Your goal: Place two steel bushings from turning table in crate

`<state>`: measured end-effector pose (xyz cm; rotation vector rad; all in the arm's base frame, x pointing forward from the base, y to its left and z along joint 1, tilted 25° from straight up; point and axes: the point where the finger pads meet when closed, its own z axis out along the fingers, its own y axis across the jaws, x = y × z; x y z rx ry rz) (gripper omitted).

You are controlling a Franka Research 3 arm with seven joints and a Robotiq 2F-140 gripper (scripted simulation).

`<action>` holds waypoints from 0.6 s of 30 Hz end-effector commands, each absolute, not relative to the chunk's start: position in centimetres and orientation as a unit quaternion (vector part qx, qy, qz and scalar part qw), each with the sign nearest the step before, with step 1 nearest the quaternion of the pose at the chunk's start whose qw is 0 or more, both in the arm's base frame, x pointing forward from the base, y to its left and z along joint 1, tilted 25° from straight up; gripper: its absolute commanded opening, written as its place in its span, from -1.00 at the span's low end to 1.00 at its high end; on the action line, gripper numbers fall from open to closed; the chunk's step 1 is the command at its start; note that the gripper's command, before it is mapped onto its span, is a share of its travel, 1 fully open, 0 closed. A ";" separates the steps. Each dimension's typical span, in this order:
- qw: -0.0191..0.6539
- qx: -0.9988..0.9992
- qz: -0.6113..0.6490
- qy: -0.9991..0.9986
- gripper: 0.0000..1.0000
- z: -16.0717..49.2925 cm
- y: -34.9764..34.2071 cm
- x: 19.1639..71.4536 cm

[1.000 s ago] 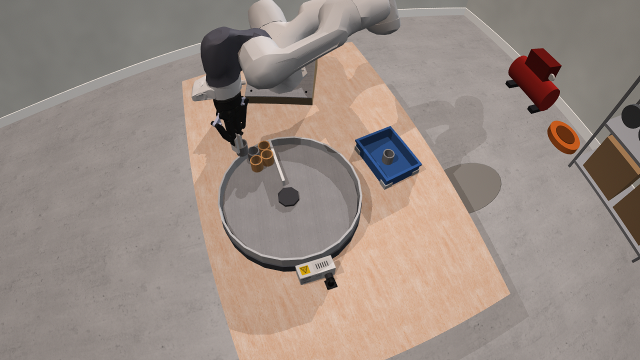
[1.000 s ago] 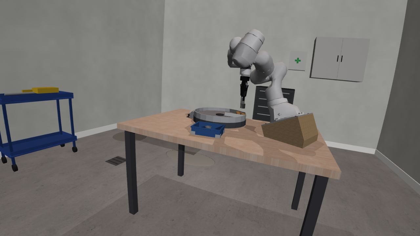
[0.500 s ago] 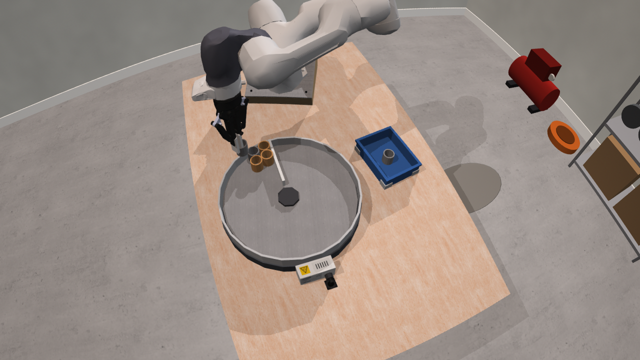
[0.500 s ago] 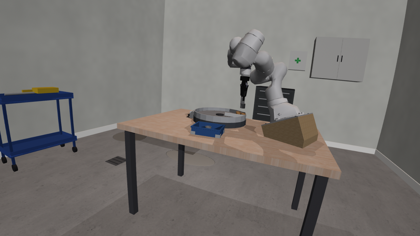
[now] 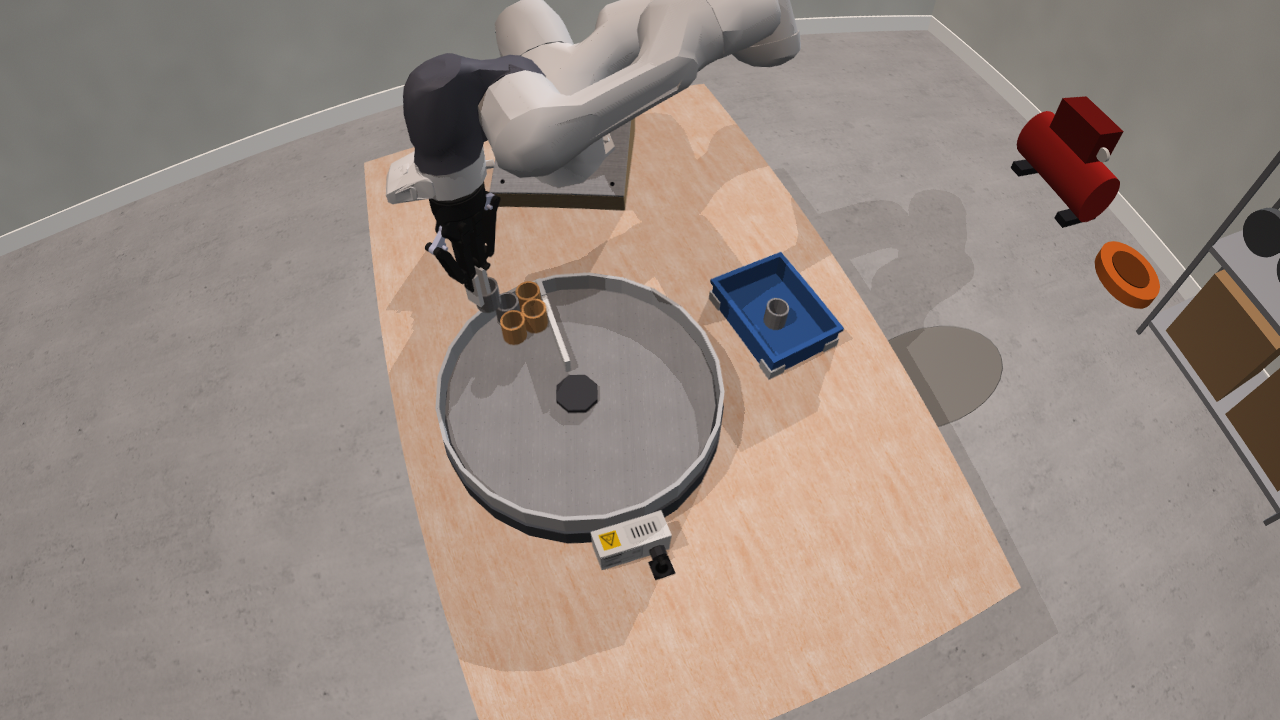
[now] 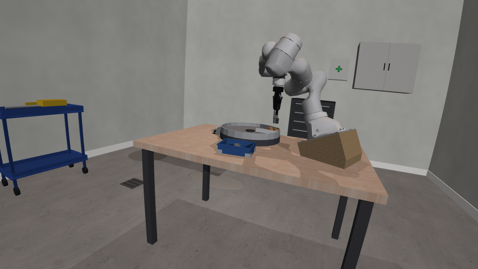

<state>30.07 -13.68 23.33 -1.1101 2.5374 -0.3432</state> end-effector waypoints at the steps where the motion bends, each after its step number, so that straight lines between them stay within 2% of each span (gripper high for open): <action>1: 0.170 -0.414 -0.120 0.886 -1.00 23.4 -13.2 30.1; 18: 0.146 -0.550 -0.108 0.815 -1.00 23.6 -9.3 29.9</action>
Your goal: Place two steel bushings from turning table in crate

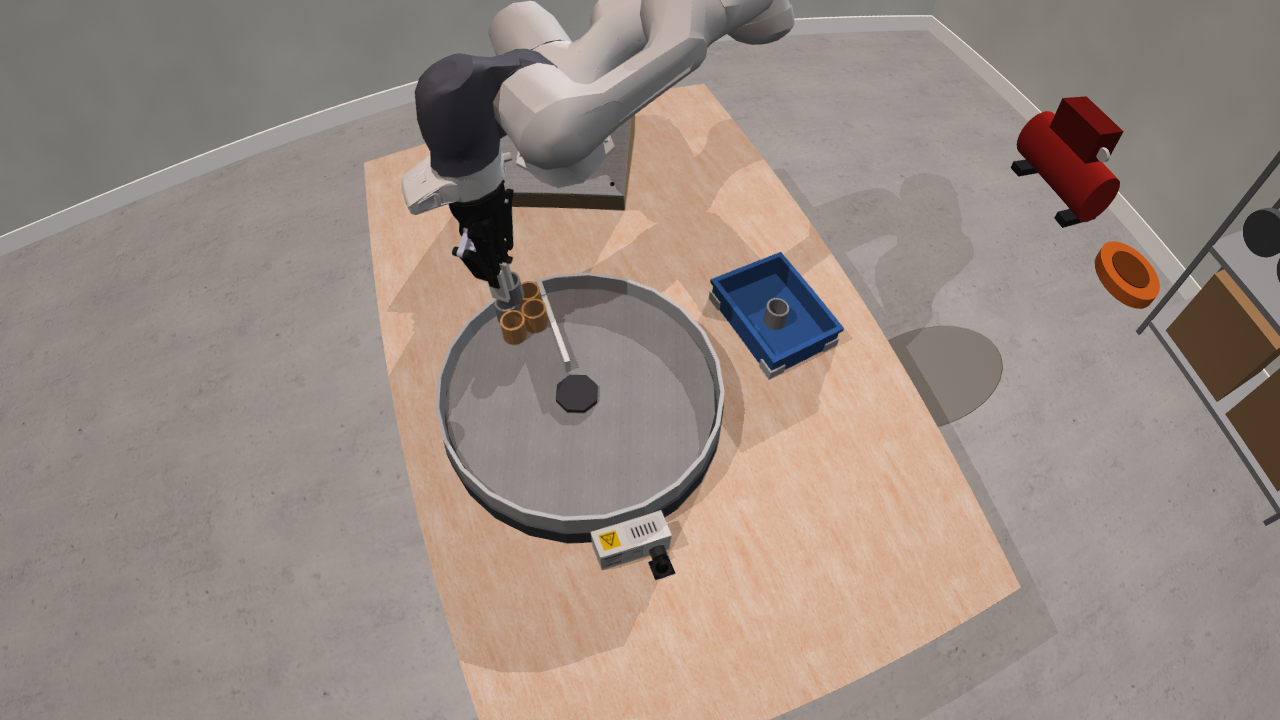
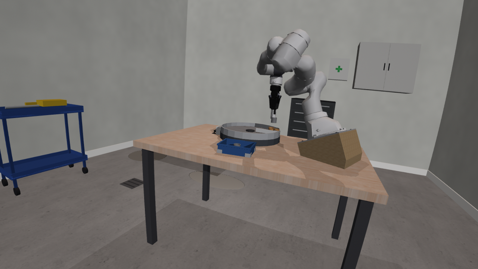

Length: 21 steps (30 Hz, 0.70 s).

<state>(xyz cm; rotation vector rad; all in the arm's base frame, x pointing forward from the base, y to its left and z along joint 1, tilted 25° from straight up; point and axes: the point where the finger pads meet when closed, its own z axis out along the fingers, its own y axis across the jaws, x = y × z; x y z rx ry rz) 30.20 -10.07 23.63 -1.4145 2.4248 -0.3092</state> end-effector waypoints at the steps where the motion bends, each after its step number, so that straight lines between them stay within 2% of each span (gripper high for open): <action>1: 0.144 -0.562 -0.106 0.807 -1.00 23.6 -8.9 29.9; 21: 0.110 -0.724 -0.091 0.675 -1.00 23.8 -4.8 29.1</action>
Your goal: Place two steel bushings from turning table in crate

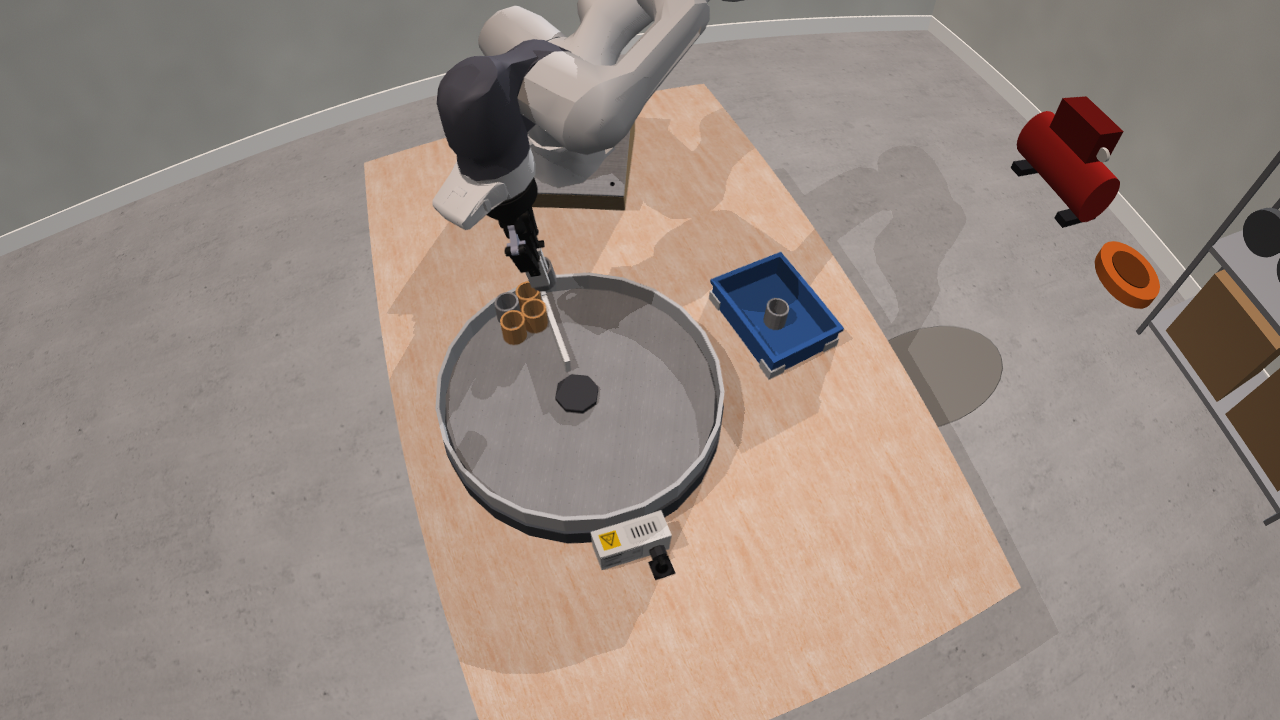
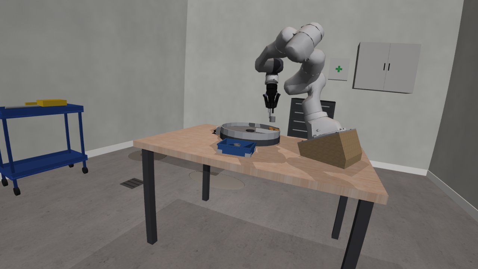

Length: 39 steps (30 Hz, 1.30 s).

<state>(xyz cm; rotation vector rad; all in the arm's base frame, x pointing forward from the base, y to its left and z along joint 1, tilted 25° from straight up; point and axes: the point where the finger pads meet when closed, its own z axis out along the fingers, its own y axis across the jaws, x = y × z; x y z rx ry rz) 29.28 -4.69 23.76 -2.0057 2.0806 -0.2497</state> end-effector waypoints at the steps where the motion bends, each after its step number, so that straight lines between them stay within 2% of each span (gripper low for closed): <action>1: 0.106 -0.739 -0.089 0.659 -1.00 23.8 -4.4 29.0; 39: 0.032 -0.958 -0.064 0.277 -1.00 23.9 1.3 27.6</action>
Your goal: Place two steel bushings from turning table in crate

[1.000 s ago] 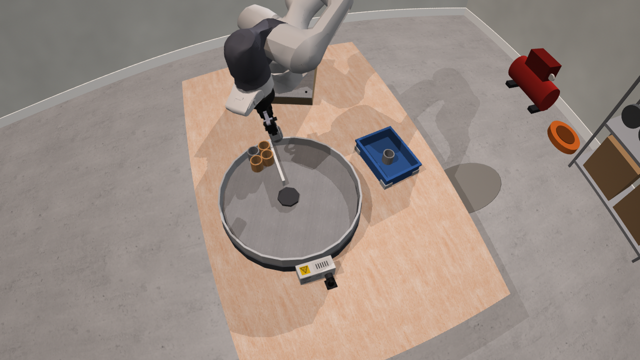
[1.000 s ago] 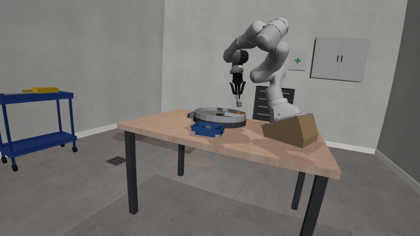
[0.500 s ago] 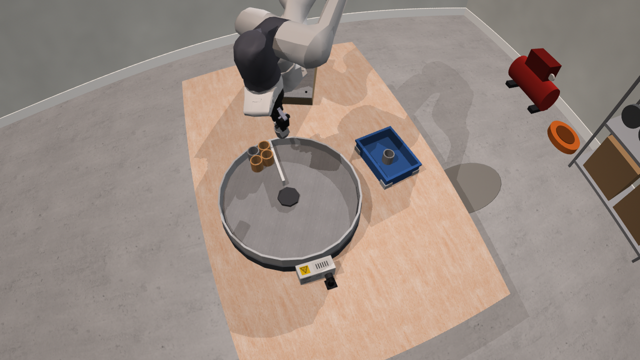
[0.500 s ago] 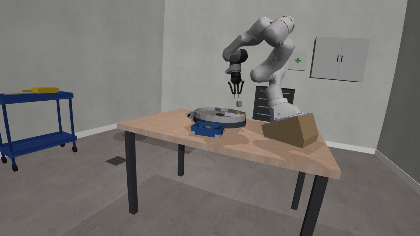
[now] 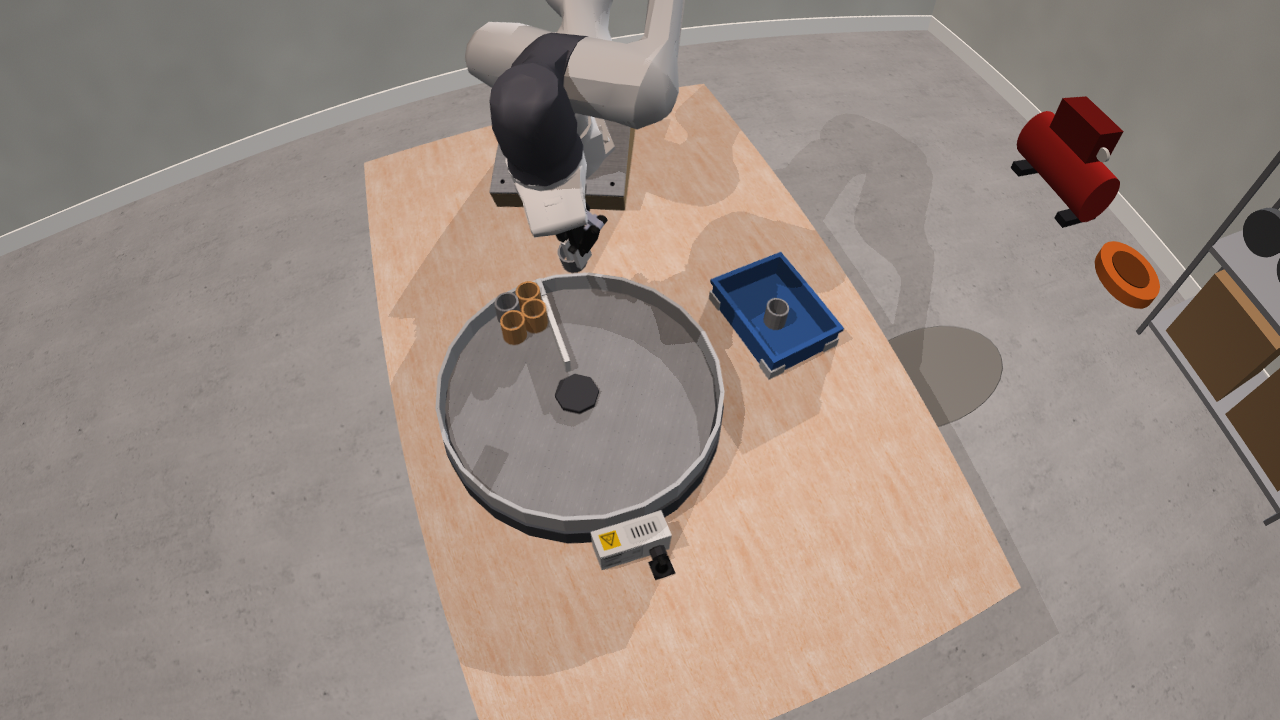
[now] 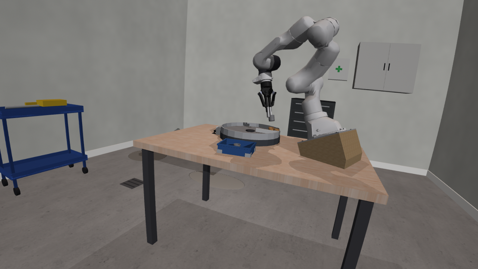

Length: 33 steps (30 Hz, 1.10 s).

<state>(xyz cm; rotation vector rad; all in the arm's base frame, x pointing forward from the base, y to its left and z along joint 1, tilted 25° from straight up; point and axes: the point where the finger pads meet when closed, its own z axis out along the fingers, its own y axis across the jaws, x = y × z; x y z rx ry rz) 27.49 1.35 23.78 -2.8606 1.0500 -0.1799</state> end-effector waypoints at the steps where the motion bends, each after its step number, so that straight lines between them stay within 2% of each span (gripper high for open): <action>1: 0.030 -0.962 -0.063 0.265 -1.00 23.9 1.4 27.6; 33: -0.033 -0.992 -0.046 -0.109 -1.00 23.4 5.4 28.0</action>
